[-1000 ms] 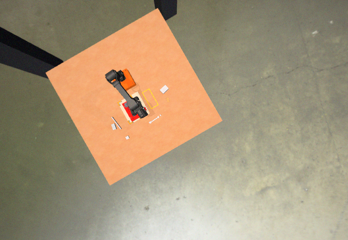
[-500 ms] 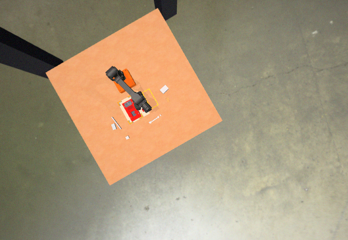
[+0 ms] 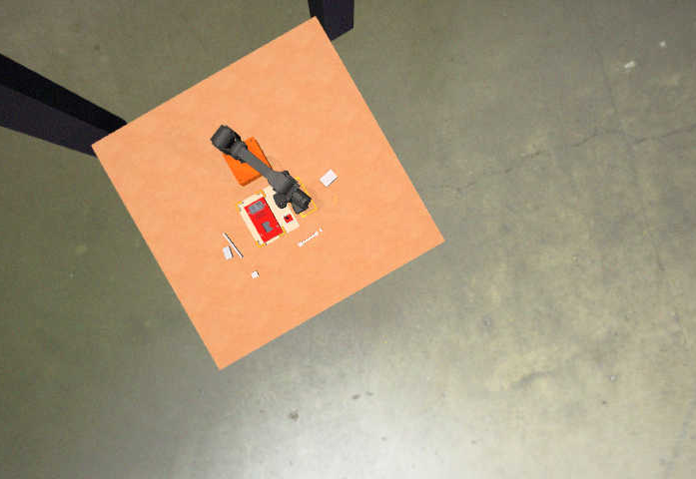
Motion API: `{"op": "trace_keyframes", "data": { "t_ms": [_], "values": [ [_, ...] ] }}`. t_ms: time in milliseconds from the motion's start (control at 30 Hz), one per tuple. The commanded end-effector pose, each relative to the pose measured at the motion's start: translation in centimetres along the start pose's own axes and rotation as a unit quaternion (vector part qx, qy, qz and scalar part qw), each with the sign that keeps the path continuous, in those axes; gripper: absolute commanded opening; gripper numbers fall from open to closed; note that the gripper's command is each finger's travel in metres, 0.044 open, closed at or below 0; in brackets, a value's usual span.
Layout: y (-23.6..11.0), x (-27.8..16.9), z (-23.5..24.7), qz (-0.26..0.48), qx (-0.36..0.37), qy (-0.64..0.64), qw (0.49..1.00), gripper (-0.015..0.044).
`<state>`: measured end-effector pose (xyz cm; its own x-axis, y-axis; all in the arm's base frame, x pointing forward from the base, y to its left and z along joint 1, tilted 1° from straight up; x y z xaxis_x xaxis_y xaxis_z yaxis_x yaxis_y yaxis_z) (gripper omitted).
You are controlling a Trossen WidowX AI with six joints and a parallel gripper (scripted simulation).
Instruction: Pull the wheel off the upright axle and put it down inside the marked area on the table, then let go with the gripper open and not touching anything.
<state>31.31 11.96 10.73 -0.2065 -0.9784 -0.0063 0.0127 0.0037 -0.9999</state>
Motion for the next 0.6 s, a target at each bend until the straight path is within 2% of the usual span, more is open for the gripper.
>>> {"op": "trace_keyframes", "data": {
  "t_ms": [0,400,567],
  "values": [
    [-0.1,-0.6,-0.8,0.001,0.001,0.002,1.000,0.0000],
    [2.1,-0.7,-0.8,0.001,0.001,0.002,1.000,0.0000],
    [4.5,-0.8,-0.6,0.001,0.001,0.002,1.000,0.0000]
  ]
}}
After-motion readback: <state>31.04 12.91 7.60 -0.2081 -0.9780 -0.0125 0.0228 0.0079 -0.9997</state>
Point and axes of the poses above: the point midway between the two fingers, 35 mm back from their tips, its own y axis out along the fingers, its own z axis across the jaws, x = y × z, the point moved 1 cm from there along -y, back along the fingers, and after that the axes turned 11 degrees about y, right-handed, at the moved point
